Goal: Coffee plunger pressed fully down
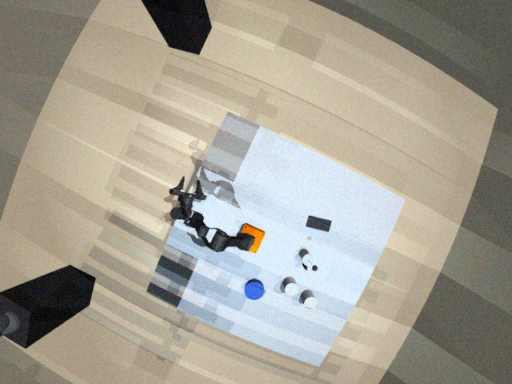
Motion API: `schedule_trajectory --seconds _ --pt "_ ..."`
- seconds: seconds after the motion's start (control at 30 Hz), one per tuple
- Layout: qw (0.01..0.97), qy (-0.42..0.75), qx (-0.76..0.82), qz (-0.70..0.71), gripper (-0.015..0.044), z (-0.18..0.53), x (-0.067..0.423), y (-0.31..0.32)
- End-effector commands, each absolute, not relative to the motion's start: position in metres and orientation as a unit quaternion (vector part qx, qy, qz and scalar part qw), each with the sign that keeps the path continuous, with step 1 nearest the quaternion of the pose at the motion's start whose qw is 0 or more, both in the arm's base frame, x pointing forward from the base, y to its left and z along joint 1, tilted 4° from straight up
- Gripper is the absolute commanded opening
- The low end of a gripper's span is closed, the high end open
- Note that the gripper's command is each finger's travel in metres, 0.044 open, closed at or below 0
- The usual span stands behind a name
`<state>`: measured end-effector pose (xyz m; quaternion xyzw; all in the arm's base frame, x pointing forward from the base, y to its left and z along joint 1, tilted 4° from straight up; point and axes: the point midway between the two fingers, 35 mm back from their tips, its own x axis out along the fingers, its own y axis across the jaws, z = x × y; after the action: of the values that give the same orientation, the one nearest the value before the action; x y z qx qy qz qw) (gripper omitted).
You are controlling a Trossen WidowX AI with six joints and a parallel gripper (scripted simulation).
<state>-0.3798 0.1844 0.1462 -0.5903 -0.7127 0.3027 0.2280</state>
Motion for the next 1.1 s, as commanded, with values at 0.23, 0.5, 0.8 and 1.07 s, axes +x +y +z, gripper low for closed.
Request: schedule_trajectory --seconds 0.23,0.5,0.8,1.07 --pt "0.275 -0.659 -0.618 0.329 0.0440 0.161 -0.342 0.248" --pt "0.362 -0.557 -0.652 0.365 0.0440 0.184 -0.251 0.341" --pt "0.469 -0.417 -0.661 0.412 0.0440 0.200 -0.112 0.410" --pt "0.594 -0.280 -0.630 0.414 0.0440 0.221 0.021 0.419"
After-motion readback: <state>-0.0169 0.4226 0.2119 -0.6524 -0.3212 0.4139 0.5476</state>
